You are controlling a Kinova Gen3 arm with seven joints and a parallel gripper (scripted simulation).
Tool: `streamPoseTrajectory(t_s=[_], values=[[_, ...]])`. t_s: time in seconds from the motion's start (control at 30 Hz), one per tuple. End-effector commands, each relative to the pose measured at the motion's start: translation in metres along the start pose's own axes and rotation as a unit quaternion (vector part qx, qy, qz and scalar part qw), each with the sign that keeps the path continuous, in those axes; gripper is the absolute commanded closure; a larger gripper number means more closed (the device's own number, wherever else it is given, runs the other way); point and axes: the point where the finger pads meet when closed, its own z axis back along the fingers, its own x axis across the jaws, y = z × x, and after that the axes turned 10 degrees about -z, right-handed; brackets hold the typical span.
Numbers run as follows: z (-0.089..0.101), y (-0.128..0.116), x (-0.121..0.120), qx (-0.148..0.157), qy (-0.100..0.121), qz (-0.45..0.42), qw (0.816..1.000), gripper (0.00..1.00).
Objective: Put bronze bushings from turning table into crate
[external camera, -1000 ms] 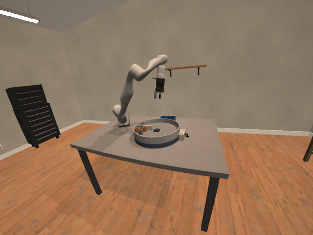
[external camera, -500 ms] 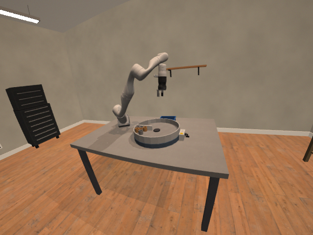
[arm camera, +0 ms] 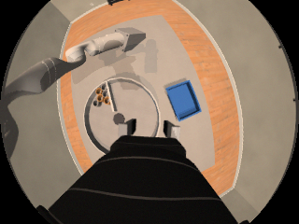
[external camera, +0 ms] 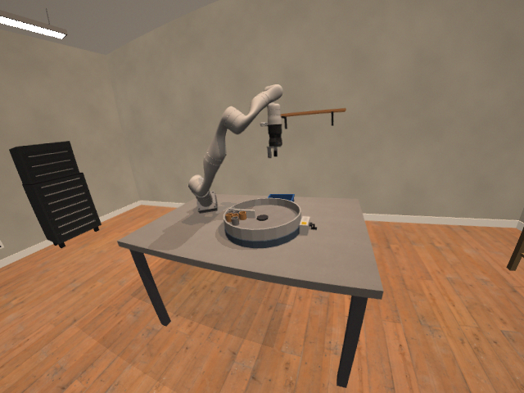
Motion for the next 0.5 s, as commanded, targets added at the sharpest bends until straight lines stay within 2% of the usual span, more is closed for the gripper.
streamPoseTrajectory(t_s=[0.0, 0.1, 0.47], values=[[0.008, 0.013, -0.001, -0.004, -0.003, 0.017, 1.0, 0.0], [0.018, 0.034, -0.002, -0.009, -0.006, 0.045, 0.999, 0.0], [0.018, 0.034, -0.002, -0.009, -0.006, 0.045, 0.999, 0.0]])
